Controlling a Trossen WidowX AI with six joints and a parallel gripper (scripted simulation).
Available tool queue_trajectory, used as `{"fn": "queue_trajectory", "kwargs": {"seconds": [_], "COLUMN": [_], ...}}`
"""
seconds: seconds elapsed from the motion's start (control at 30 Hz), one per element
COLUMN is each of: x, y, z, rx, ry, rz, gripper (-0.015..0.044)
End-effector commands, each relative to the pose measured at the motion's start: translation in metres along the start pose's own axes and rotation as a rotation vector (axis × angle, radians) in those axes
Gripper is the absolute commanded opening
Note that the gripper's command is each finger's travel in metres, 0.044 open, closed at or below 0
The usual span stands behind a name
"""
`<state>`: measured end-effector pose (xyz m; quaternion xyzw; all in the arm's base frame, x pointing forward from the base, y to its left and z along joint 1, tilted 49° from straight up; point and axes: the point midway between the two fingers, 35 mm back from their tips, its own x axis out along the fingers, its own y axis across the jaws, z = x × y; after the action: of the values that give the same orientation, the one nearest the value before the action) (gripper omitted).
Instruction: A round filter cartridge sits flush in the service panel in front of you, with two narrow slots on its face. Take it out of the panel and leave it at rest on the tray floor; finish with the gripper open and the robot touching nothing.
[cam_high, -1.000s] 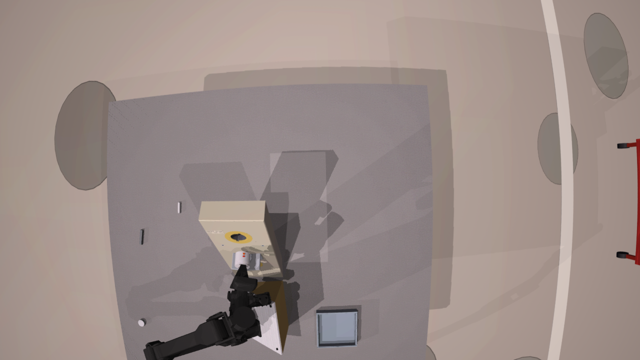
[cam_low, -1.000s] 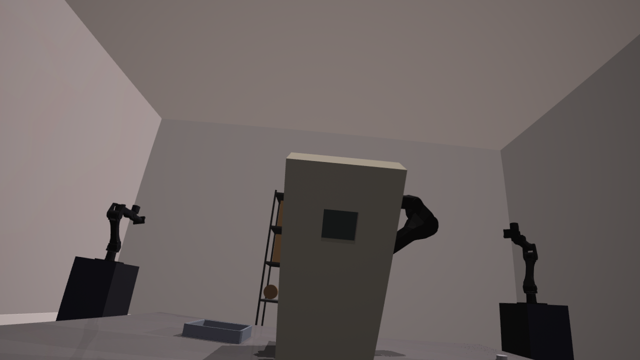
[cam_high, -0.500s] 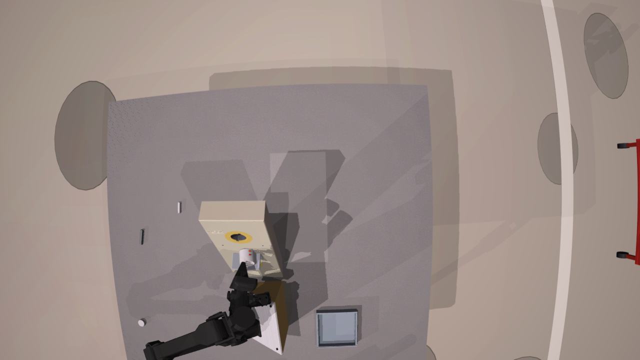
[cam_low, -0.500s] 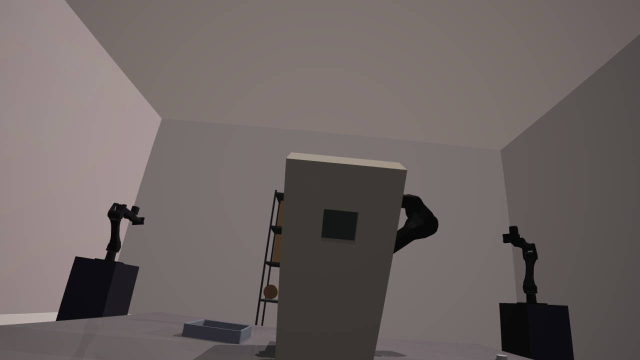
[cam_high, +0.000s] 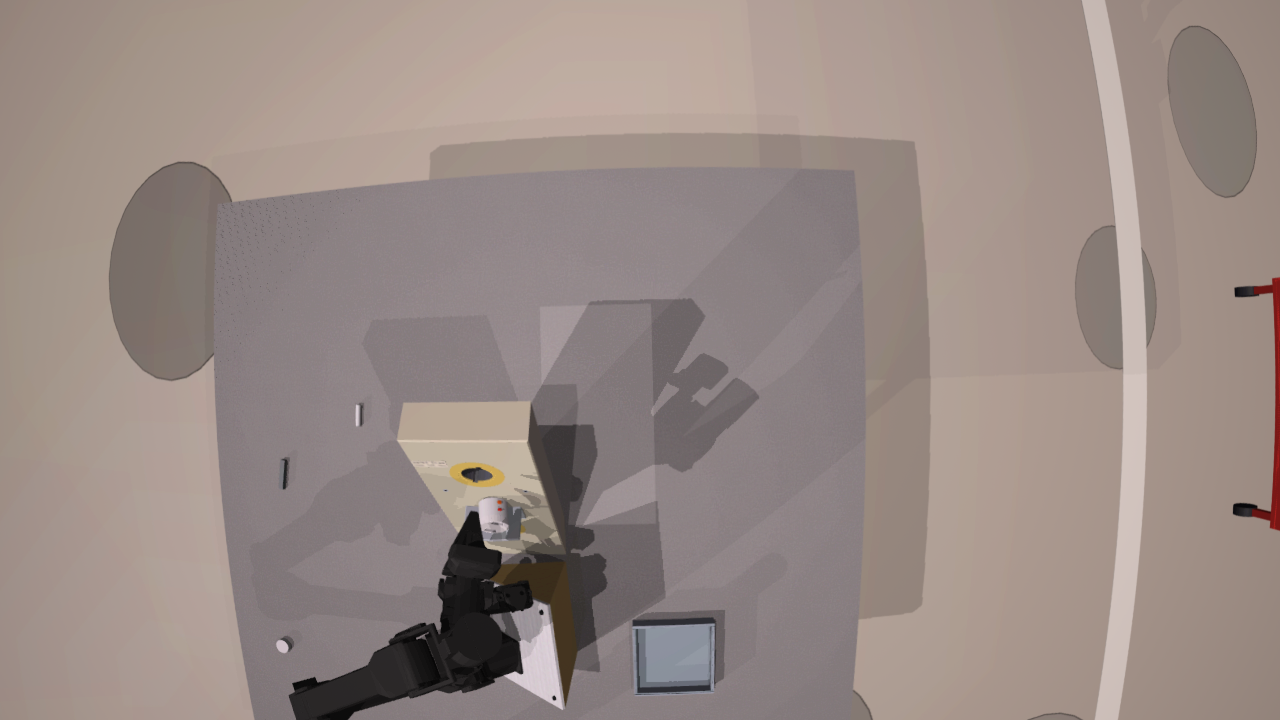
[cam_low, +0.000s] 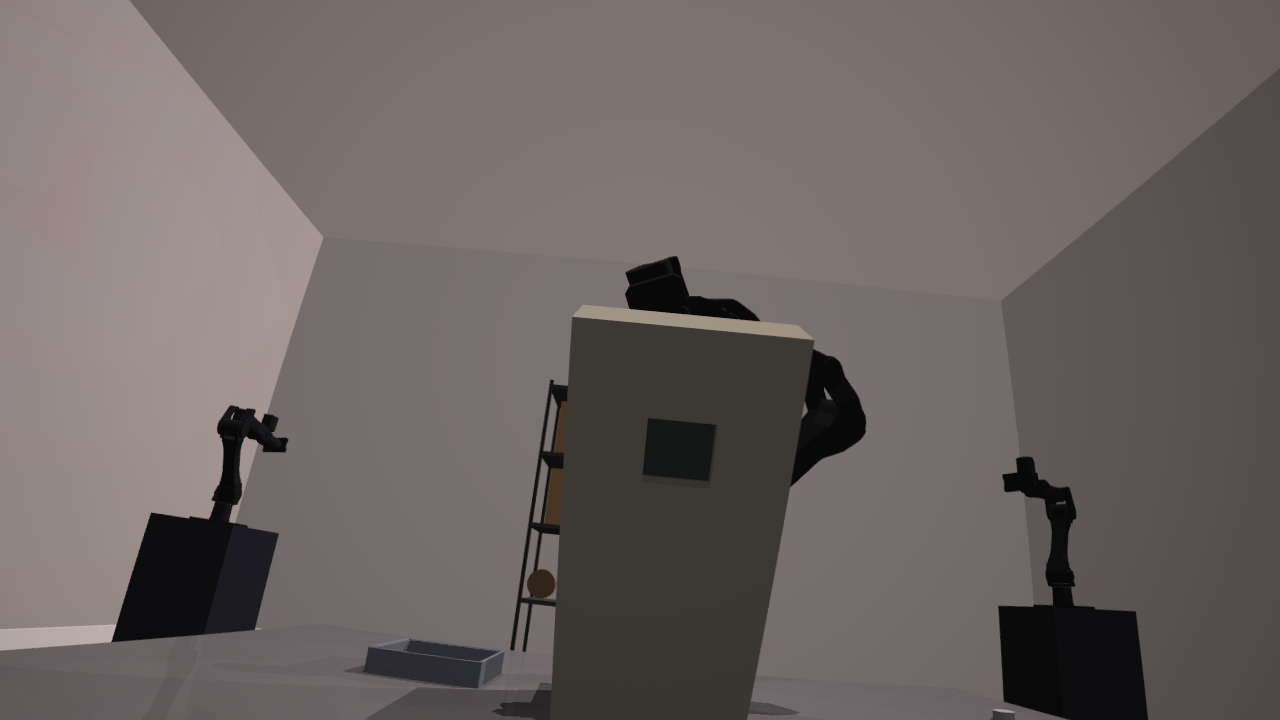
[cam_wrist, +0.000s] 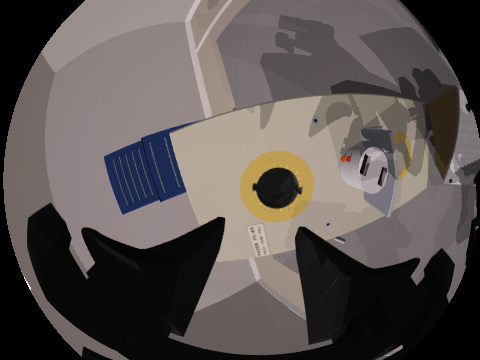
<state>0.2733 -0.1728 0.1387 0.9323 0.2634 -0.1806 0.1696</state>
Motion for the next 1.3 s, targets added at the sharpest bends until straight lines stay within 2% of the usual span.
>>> {"fn": "queue_trajectory", "kwargs": {"seconds": [0.0, 0.13, 0.2, 0.3, 0.57, 0.8, 1.03, 1.27], "x": [-0.022, -0.032, -0.030, -0.023, -0.005, 0.005, 0.009, 0.009], "y": [0.026, 0.035, 0.033, 0.021, -0.016, -0.051, -0.074, -0.075], "z": [-0.011, -0.015, -0.013, -0.005, 0.015, 0.029, 0.036, 0.037], "rx": [-0.018, -0.021, -0.074, -0.306, -0.970, -1.548, -1.884, -1.909], "ry": [0.002, 0.003, -0.003, -0.021, 0.004, 0.137, 0.274, 0.285], "rz": [0.014, 0.016, 0.006, -0.041, -0.202, -0.343, -0.408, -0.410], "gripper": [0.0320, 0.0425, 0.0373, 0.0305, 0.0305, 0.0305, 0.0305, 0.0305]}}
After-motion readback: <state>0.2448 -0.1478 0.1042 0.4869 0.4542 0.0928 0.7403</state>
